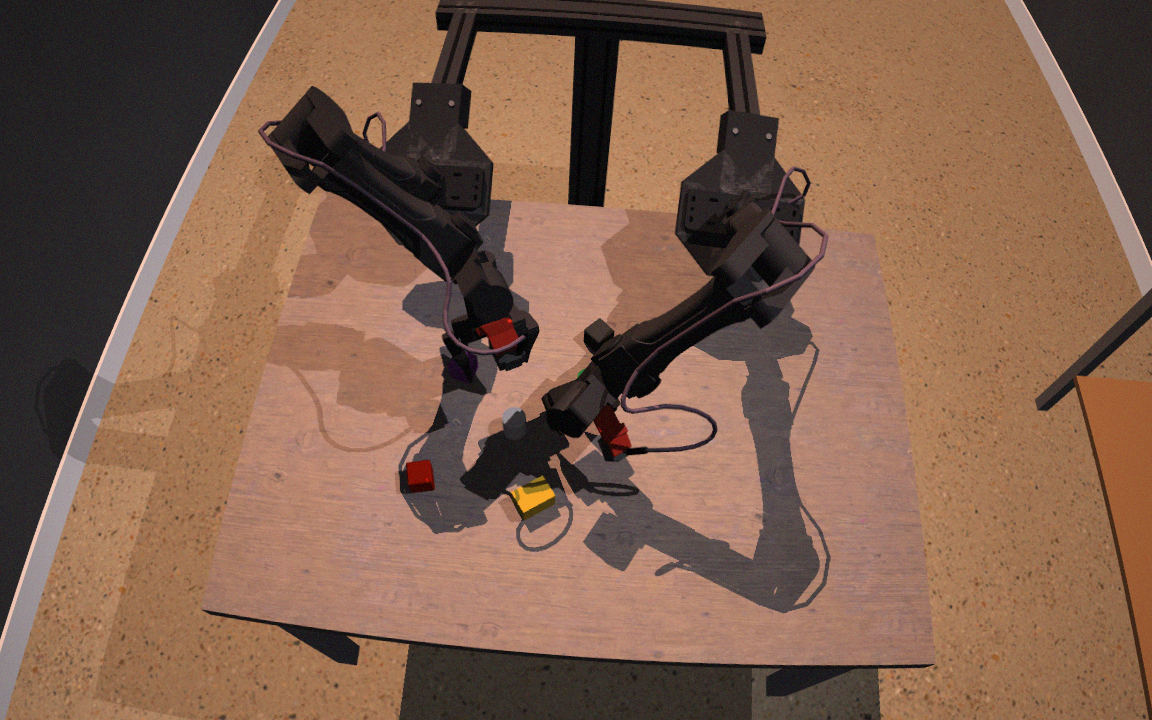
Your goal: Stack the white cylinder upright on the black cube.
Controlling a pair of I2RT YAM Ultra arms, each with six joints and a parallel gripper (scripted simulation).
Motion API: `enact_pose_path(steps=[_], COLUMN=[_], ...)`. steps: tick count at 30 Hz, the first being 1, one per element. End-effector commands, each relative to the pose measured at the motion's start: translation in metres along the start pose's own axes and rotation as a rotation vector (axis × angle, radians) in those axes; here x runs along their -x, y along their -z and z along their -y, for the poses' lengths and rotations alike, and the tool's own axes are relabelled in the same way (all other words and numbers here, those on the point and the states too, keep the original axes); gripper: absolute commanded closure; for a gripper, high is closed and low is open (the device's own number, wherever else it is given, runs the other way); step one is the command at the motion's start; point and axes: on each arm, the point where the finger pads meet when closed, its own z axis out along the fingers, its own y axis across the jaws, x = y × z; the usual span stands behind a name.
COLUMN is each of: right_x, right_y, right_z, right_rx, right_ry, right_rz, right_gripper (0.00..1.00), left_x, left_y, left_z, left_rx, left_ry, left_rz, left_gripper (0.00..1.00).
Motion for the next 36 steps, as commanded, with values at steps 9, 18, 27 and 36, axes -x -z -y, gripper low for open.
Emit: enact_pose_path(steps=[9,18,27,36], right_x=[0.016,0.016,0.016,0.016], right_y=[0.001,0.001,0.001,0.001], right_z=[0.003,0.003,0.003,0.003], right_rx=[-0.002,-0.002,-0.002,-0.002], right_ry=[-0.022,-0.022,-0.022,-0.022], right_rz=[0.034,0.034,0.034,0.034], right_gripper=[0.0,0.0,0.0,0.0], left_x=[-0.016,-0.019,-0.027,-0.028], left_y=[-0.008,-0.007,-0.015,-0.023], left_z=[0.045,0.069,0.066,0.074], left_rx=[0.059,0.023,0.033,0.01], left_ry=[0.425,0.442,0.445,0.446], left_rz=[-0.24,-0.253,-0.253,-0.245], left_gripper=[0.36,0.36,0.36,0.36])
